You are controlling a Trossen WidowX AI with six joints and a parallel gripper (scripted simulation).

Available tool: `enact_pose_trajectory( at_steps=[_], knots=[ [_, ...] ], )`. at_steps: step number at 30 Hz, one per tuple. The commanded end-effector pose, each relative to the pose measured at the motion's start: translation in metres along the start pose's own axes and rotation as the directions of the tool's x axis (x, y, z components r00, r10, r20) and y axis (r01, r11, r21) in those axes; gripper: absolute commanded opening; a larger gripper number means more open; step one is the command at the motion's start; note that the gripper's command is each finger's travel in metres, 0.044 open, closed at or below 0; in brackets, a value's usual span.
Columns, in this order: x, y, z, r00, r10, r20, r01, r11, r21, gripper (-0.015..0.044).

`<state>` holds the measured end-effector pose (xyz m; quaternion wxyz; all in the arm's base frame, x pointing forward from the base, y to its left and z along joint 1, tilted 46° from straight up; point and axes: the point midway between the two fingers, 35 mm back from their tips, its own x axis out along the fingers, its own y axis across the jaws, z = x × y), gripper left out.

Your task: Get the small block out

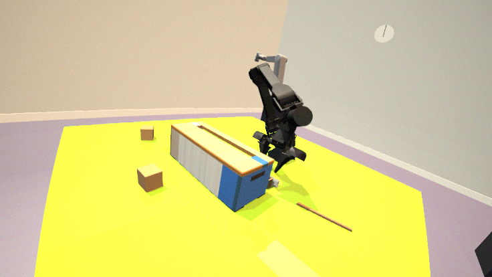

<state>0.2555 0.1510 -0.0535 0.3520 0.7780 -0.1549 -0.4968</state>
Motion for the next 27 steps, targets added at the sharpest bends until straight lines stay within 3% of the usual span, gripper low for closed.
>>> enact_pose_trajectory(
  at_steps=[1, 27],
  knots=[
    [0.007, 0.001, 0.004, 1.0, 0.007, -0.006, -0.007, 1.0, -0.006, 0.0285],
    [0.043, 0.002, 0.023, 1.0, 0.007, -0.006, -0.007, 1.0, -0.007, 0.0285]
  ],
)
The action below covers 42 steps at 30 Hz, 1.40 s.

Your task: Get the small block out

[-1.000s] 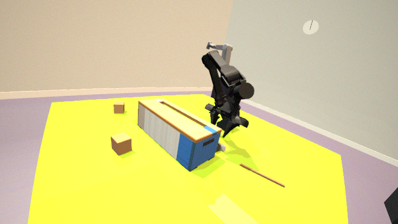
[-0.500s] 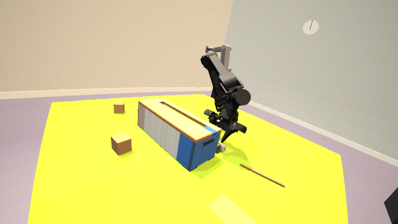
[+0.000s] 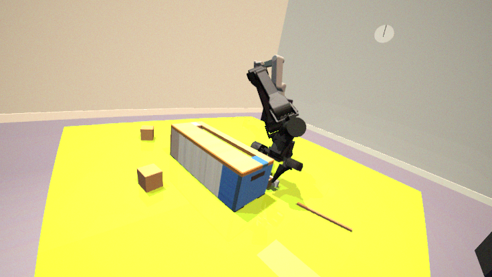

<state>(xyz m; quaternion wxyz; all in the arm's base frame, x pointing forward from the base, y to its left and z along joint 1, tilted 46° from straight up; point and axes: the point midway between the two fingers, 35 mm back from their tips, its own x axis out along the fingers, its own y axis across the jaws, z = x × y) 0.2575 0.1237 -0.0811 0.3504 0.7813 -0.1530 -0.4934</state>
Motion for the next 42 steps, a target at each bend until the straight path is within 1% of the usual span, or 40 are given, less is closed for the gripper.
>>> enact_pose_trajectory(
  at_steps=[1, 15, 22, 26, 29, 38, 42],
  knots=[
    [0.009, 0.002, 0.007, 1.0, 0.01, 0.003, -0.01, 1.0, -0.011, 0.0285],
    [0.025, 0.004, 0.018, 1.0, 0.013, 0.003, -0.013, 1.0, -0.011, 0.0285],
    [0.025, 0.004, 0.018, 1.0, 0.013, 0.003, -0.013, 1.0, -0.011, 0.0101],
    [0.025, 0.004, 0.018, 1.0, 0.013, 0.003, -0.013, 1.0, -0.011, 0.0075],
    [0.018, 0.003, 0.014, 1.0, 0.011, 0.003, -0.011, 1.0, -0.01, 0.0],
    [-0.029, 0.001, -0.008, 1.0, 0.004, 0.003, -0.004, 1.0, -0.005, 0.0],
    [-0.033, 0.002, -0.009, 1.0, 0.004, 0.003, -0.004, 1.0, -0.004, 0.0]
  ],
)
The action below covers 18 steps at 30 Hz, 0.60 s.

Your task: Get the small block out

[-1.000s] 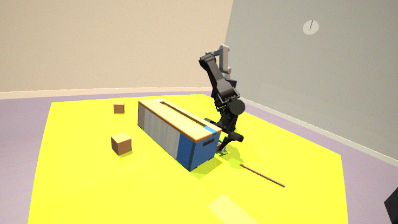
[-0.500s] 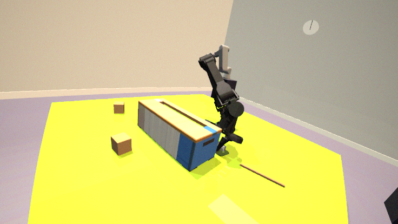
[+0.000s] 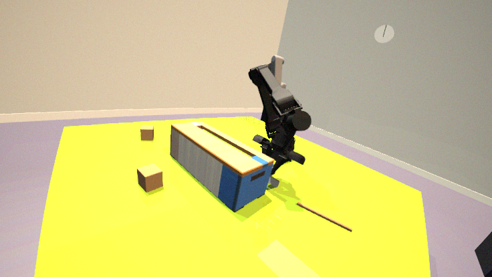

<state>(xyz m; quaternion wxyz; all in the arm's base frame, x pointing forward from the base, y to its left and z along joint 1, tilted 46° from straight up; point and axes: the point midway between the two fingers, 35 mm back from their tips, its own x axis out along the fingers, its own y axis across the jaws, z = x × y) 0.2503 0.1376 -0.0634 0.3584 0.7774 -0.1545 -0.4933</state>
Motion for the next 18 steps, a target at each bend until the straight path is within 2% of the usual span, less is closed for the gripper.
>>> enact_pose_trajectory(
  at_steps=[1, 5, 18],
  knots=[
    [-0.01, 0.0, -0.005, 1.0, -0.008, 0.001, 0.008, 1.0, 0.009, 0.0],
    [-0.02, -0.002, -0.008, 1.0, -0.029, -0.005, 0.029, 0.999, -0.032, 0.0],
    [-0.114, -0.005, -0.014, 0.976, -0.216, -0.036, 0.184, 0.899, -0.398, 0.0]
  ],
)
